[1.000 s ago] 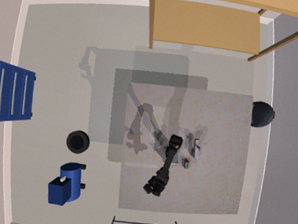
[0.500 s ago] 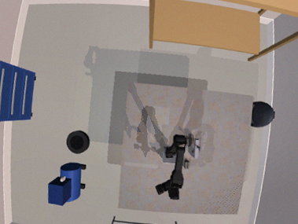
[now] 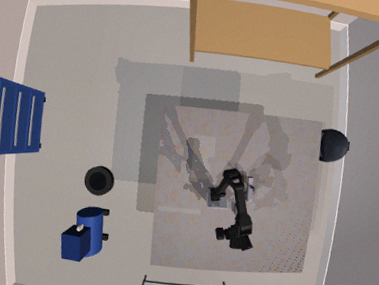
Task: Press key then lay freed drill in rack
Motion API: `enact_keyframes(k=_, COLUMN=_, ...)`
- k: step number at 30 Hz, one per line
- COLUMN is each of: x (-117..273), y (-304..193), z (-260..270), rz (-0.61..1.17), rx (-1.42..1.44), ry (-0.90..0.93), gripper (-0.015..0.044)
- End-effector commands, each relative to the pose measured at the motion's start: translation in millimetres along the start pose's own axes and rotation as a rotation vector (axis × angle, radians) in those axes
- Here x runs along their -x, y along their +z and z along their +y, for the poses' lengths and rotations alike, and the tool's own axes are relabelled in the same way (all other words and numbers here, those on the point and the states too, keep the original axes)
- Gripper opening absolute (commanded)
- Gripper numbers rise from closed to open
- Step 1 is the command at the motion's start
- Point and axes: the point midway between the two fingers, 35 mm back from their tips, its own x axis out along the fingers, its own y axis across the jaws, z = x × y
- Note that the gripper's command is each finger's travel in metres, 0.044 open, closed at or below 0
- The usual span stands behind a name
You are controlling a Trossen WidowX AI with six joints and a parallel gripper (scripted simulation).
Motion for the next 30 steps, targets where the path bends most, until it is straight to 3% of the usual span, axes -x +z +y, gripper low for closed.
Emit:
enact_keyframes(k=1, x=30, y=-19, z=64, rz=0.025, rx=-0.266, ry=0.094, gripper=0.0000)
enact_keyframes(k=16, x=67, y=-82, z=142, rz=0.204, rx=-0.724, ry=0.147, gripper=0.0000)
enact_keyframes(k=30, x=101, y=-160, z=187, rz=0.387, rx=-1.118, ry=0.045, gripper=0.0000)
